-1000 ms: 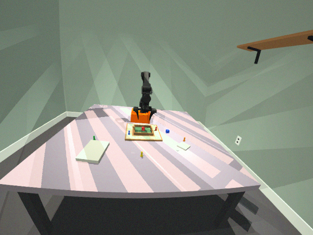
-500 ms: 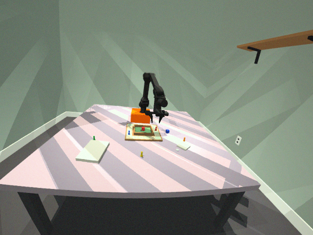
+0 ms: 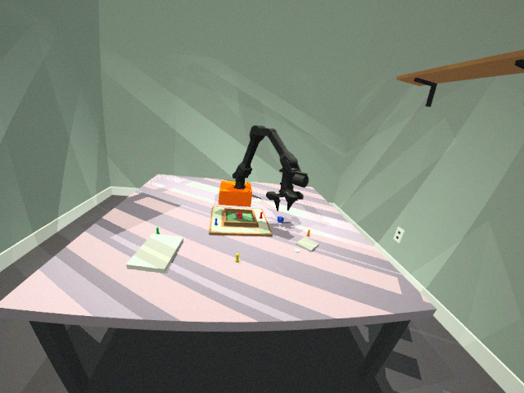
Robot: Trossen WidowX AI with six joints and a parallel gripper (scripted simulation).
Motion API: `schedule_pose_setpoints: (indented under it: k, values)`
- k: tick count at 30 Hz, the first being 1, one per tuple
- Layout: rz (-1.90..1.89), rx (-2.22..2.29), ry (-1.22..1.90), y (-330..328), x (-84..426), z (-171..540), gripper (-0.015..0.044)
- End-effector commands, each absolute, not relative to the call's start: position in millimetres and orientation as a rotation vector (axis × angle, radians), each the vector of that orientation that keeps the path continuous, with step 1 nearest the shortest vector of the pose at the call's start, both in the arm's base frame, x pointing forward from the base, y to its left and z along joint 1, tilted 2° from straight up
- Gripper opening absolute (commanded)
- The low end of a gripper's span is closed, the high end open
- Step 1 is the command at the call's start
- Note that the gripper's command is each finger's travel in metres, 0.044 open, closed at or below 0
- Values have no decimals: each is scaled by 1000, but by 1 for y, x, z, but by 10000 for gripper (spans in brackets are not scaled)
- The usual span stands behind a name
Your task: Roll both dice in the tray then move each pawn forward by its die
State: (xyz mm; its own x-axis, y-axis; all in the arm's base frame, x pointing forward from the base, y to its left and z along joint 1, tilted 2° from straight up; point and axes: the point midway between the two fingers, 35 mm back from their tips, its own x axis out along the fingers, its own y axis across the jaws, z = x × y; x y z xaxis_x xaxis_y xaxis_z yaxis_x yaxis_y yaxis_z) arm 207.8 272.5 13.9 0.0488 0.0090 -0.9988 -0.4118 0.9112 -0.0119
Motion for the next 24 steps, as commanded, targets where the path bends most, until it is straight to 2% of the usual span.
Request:
schedule_pose_setpoints:
  k: [1,24]
  values:
    - [317,-337,1510,270,205,3,275]
    - [317,-338,1510,270,205,-35,275]
